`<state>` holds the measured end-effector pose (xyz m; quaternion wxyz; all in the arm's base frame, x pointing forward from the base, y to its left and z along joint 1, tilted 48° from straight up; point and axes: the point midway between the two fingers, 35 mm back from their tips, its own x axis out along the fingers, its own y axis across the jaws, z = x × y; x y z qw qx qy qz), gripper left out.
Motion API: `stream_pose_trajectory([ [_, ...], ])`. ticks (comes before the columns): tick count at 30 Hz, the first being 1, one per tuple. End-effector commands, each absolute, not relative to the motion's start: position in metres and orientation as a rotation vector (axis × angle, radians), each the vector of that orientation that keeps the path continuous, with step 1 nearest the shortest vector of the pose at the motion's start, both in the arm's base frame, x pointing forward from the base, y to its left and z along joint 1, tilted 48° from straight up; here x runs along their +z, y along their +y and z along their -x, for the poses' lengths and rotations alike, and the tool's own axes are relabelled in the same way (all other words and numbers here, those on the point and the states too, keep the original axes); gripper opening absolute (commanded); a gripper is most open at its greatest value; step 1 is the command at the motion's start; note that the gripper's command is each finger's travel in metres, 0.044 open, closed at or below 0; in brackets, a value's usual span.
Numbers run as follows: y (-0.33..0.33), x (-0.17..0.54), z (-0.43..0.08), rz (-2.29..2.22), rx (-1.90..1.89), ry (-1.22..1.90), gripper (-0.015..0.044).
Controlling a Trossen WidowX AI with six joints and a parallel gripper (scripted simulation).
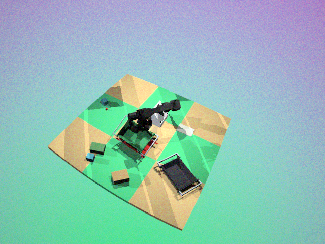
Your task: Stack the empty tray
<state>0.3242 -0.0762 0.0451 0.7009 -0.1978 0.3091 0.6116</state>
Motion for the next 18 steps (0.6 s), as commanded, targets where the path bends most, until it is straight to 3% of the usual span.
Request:
stream_pose_trajectory([
  [1,-0.075,0.044,-0.326,0.445,1.339,0.679,0.0],
  [18,-0.062,0.033,-0.322,0.444,1.339,0.678,0.0],
])
